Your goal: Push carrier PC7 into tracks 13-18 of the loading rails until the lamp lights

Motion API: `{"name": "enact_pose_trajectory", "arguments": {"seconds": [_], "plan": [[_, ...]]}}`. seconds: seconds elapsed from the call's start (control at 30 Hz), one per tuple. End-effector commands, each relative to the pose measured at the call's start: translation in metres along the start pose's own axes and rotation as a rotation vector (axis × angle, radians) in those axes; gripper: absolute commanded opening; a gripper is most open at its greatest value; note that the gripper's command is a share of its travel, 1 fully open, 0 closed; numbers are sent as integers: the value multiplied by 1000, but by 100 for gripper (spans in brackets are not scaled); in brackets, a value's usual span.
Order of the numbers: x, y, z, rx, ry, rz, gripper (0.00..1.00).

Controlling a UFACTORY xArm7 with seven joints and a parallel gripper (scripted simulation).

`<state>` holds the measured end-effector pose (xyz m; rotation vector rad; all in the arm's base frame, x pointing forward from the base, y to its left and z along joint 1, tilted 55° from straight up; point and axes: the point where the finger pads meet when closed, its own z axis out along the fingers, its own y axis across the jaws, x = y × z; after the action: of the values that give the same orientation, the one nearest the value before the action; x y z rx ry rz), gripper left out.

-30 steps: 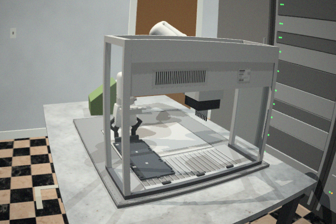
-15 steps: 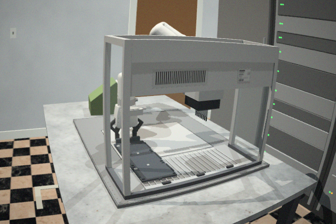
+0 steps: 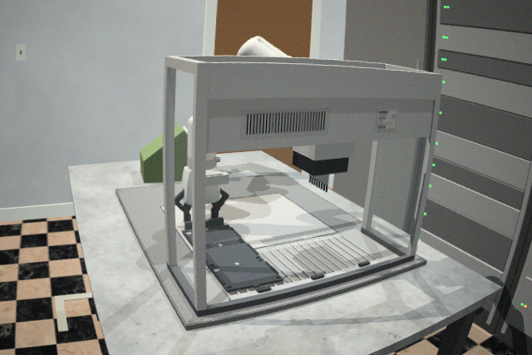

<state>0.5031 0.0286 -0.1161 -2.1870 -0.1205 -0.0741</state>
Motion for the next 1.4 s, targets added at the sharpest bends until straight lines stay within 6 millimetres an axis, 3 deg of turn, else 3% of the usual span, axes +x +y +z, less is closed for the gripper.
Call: {"name": "enact_pose_trajectory", "arguments": {"seconds": [0.0, 1.37], "plan": [[5, 2, -3, -4, 4, 0, 82], [26, 2, -3, -4, 4, 0, 82]]}}
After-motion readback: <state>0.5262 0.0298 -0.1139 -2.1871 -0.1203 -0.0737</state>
